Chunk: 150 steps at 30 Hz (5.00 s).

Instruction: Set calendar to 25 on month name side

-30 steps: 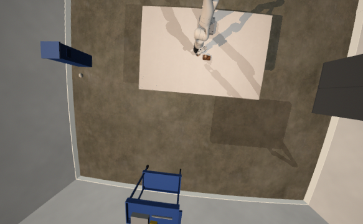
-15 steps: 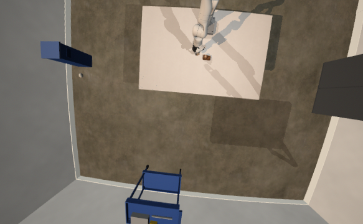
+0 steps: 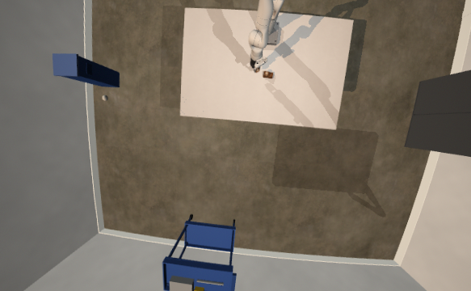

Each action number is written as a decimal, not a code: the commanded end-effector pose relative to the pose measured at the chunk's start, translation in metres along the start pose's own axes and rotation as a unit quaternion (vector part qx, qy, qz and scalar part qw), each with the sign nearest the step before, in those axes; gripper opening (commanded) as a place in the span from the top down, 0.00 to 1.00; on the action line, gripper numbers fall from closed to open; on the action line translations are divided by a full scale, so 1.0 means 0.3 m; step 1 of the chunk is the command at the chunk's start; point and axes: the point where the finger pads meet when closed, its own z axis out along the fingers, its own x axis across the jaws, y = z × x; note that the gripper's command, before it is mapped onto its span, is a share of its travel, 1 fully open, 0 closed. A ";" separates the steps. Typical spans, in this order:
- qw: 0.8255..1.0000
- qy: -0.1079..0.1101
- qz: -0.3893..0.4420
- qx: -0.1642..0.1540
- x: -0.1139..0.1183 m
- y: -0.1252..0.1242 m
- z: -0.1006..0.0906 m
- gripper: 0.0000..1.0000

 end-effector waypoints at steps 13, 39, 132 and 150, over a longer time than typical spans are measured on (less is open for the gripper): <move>0.999 -0.007 0.007 0.052 0.000 0.016 0.007 0.40; 0.994 0.009 0.009 0.107 0.019 0.027 -0.010 0.40; 0.934 0.010 0.007 0.356 0.018 0.045 0.001 0.40; 0.933 0.011 0.007 0.361 0.019 0.045 -0.001 0.40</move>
